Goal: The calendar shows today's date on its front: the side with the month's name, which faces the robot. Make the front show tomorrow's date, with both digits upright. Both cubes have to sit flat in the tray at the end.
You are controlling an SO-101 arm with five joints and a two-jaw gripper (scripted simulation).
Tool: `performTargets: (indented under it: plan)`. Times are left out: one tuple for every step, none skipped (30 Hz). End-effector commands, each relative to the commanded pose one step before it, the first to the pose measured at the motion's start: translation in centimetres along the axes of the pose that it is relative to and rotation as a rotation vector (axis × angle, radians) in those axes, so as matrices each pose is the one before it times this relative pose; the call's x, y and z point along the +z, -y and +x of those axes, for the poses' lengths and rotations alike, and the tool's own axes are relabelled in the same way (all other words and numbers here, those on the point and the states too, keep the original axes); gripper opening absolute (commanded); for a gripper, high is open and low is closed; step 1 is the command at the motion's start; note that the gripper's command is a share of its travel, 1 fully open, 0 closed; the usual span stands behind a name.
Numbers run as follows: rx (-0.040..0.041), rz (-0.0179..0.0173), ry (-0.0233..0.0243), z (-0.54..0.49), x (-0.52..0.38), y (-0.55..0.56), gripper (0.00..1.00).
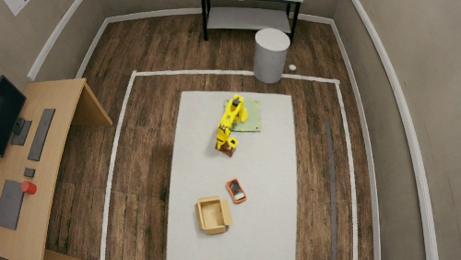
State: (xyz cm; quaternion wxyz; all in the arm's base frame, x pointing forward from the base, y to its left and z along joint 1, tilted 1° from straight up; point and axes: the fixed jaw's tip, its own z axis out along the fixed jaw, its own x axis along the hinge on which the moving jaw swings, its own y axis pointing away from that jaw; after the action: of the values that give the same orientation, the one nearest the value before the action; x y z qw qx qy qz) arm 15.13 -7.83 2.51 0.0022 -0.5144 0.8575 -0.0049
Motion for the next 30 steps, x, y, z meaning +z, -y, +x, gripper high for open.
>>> performTargets:
  plan:
    - [0.01023,-0.01459,0.00114,0.009,0.3448,-0.254,0.34]
    - [0.00000,0.00000,0.00000,0.000,0.0000,0.000,0.34]
    - [0.00000,0.00000,0.00000,0.000,0.0000,0.000,0.35]
    - [0.00000,0.00000,0.00000,0.000,0.0000,0.000,0.35]
    - [0.00000,0.00000,0.00000,0.000,0.0000,0.000,0.35]
    - [0.00000,0.00000,0.00000,0.000,0.0000,0.000,0.35]
    - [0.00000,0.00000,0.00000,0.000,0.0000,0.000,0.36]
    - [0.00000,0.00000,0.00000,0.000,0.0000,0.000,0.36]
    - [0.00000,0.00000,0.00000,0.000,0.0000,0.000,0.36]
    - [0.00000,0.00000,0.00000,0.000,0.0000,0.000,0.36]
    - [0.00000,0.00000,0.00000,0.000,0.0000,0.000,0.36]
    - [0.00000,0.00000,0.00000,0.000,0.0000,0.000,0.36]
    - [0.00000,0.00000,0.00000,0.000,0.0000,0.000,0.36]
    - [0.00000,0.00001,0.00000,0.000,-0.0020,0.000,0.36]
    - [0.00000,0.00000,0.00000,0.000,-0.0133,0.003,0.36]
    - [0.00000,0.00000,0.00000,0.000,-0.0337,0.007,0.36]
    - [0.00000,0.00000,0.00000,0.000,-0.0614,0.013,0.36]
    - [0.00000,0.00000,0.00000,0.000,-0.0940,0.019,0.36]
    - [0.00000,0.00000,0.00000,-0.001,-0.1301,0.025,0.36]
    - [0.00000,0.00000,0.00000,0.000,-0.1674,0.030,0.36]
    - [0.00000,0.00000,0.00000,0.000,-0.2053,0.034,0.36]
    - [0.00000,0.00000,0.00000,0.000,-0.2419,0.036,0.36]
    - [0.00000,0.00000,0.00000,0.000,-0.2767,0.036,0.36]
    - [0.00000,0.00000,0.00000,0.000,-0.3067,0.033,0.36]
    - [0.00000,0.00000,0.00000,0.000,-0.3336,0.028,0.36]
    - [0.00000,0.00000,0.00000,0.000,-0.3538,0.020,0.36]
    - [0.00000,0.00000,0.00000,0.001,-0.3693,0.011,0.36]
    - [0.00000,0.00000,0.00000,0.001,-0.3769,0.002,0.36]
    - [0.00000,0.00000,0.00000,0.000,0.0000,0.000,0.36]
    - [0.00000,0.00000,0.00000,0.000,0.0000,0.000,0.36]
